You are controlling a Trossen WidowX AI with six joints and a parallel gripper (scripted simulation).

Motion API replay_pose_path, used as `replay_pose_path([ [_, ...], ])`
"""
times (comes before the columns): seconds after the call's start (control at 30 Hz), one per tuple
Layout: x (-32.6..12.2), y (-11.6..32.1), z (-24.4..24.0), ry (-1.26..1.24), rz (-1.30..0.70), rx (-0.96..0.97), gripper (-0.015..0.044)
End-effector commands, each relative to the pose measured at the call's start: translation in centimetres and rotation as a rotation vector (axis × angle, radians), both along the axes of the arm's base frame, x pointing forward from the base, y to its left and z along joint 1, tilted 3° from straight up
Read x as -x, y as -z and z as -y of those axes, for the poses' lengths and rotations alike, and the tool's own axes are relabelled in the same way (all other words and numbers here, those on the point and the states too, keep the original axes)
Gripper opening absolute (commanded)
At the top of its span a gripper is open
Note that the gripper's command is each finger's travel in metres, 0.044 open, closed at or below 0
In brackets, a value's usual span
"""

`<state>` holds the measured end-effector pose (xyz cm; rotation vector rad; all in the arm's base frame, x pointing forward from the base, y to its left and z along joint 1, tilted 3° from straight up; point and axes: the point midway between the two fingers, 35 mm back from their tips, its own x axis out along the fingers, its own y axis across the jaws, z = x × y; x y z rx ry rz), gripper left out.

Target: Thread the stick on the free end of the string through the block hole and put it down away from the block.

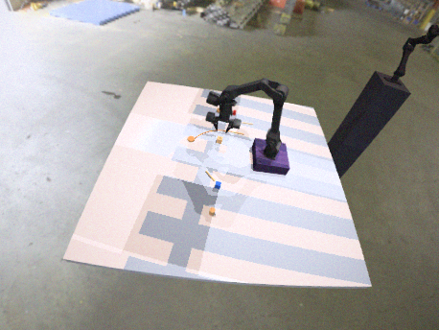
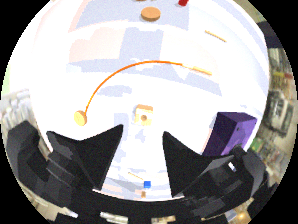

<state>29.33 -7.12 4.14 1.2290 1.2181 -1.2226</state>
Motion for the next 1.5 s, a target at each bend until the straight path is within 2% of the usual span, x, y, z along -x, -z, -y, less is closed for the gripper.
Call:
replay_pose_path([
  [0.0, 0.0, 0.0, -0.1, 0.004, 0.002, -0.004, 0.0239],
  [1.47, 0.1, 6.0, -0.2, 0.004, 0.001, -0.005, 0.0239],
])
